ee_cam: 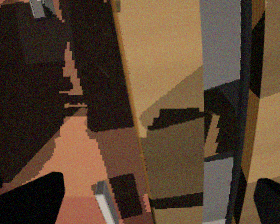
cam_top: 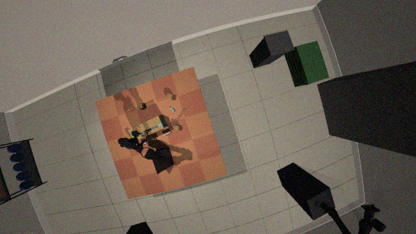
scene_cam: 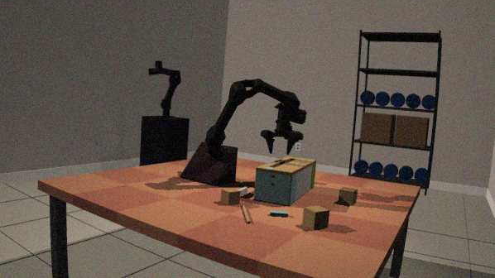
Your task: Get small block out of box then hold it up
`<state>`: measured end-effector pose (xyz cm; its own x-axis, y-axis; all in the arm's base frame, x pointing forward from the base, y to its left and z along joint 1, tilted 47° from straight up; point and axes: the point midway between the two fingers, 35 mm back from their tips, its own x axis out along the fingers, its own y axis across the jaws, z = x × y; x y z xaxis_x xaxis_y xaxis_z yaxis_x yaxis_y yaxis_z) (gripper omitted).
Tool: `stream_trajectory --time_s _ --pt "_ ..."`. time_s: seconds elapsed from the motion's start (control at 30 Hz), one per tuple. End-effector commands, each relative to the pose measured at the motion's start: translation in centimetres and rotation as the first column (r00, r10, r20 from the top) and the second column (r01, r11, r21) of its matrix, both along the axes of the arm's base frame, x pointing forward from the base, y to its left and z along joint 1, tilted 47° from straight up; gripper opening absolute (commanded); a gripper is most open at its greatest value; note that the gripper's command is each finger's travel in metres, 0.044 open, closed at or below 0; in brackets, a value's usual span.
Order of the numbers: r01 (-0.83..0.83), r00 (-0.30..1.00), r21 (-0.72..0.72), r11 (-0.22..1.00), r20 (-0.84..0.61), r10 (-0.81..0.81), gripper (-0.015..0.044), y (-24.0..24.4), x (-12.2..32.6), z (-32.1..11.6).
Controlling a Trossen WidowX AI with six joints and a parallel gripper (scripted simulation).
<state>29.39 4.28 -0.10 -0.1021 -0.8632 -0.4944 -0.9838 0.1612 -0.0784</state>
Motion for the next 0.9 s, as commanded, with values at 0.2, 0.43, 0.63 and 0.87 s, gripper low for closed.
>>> stream_trajectory --time_s 0.2,0.43,0.63,0.87 --pt "-0.063 0.983 -0.060 0.996 -0.178 0.051 0.0400 0.7 -1.5 -0.3" --pt "-0.063 0.983 -0.059 0.996 -0.177 0.051 0.0400 0.5 -1.5 -0.7" --pt "-0.063 0.983 -0.059 0.996 -0.177 0.052 0.0400 -0.1 -1.5 -1.5" --pt "-0.063 0.983 -0.059 0.996 -0.177 0.052 0.0400 -0.7 -1.5 -2.4"
